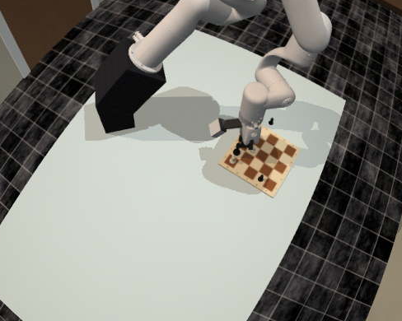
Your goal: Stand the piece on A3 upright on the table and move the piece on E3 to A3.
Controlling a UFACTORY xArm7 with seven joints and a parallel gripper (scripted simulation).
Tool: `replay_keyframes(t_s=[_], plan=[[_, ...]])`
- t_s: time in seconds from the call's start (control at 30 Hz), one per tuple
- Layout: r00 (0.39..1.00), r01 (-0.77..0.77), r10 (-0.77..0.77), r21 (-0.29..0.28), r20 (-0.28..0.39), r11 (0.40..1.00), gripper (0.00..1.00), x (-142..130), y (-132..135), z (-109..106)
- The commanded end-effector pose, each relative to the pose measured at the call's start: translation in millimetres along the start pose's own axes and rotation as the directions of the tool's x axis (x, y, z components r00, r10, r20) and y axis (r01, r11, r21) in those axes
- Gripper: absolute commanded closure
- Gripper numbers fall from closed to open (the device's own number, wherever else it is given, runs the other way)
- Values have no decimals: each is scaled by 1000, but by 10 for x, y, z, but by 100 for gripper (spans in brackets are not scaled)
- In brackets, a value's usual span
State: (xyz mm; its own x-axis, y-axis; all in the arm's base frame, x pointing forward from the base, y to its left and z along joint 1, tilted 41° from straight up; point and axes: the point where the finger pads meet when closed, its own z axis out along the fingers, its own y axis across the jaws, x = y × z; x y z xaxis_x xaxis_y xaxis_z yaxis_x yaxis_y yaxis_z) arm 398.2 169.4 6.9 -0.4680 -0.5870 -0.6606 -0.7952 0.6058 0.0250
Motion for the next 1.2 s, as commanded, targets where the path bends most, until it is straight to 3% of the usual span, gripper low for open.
replay_keyframes(t_s=[0.0, 0.03, 0.07, 0.13, 0.17, 0.63, 0.97, 1.17], plan=[[1000, 0, 0, 2, 0, 1000, 78, 1, -9, -5], [1000, 0, 0, 2, 0, 1000, 78, 1, -9, -5], [1000, 0, 0, 2, 0, 1000, 70, 1, -9, -5], [1000, 0, 0, 2, 0, 1000, 70, 1, -9, -5], [1000, 0, 0, 2, 0, 1000, 63, 1, -9, -5], [1000, 0, 0, 2, 0, 1000, 63, 1, -9, -28], [1000, 0, 0, 2, 0, 1000, 63, 1, -9, -348], [1000, 0, 0, 2, 0, 1000, 63, 1, -8, -664]])
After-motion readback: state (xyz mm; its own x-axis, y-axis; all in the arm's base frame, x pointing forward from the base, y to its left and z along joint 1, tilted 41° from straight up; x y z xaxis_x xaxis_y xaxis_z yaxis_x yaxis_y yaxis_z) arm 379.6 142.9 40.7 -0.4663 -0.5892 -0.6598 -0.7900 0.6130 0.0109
